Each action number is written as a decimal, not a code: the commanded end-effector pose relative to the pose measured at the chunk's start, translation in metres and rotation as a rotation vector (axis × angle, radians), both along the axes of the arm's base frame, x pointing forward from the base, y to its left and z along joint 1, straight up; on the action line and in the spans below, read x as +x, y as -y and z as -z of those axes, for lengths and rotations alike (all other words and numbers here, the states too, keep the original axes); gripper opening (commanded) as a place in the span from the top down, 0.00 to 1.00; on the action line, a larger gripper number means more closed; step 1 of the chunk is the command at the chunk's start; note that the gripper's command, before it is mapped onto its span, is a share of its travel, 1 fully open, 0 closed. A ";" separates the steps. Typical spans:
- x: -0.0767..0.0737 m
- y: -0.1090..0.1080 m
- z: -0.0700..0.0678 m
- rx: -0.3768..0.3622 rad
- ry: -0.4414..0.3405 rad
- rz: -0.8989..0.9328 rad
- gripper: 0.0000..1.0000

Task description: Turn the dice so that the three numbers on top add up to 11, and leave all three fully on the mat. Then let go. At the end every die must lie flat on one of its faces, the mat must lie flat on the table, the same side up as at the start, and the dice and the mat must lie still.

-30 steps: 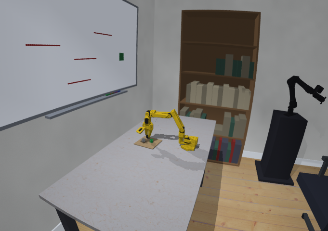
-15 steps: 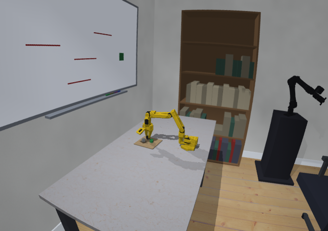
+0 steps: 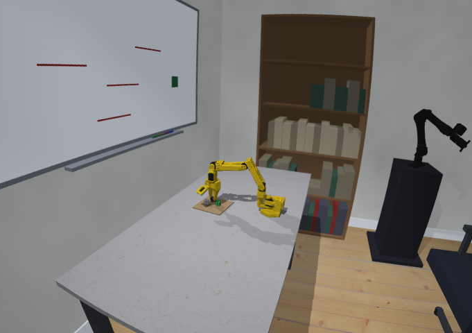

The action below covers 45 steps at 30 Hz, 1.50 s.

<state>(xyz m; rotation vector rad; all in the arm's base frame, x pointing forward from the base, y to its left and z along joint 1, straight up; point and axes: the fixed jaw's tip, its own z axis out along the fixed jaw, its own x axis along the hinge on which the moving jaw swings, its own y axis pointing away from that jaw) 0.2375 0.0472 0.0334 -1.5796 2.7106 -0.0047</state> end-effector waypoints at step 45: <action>0.004 -0.003 0.009 0.008 0.035 -0.010 1.00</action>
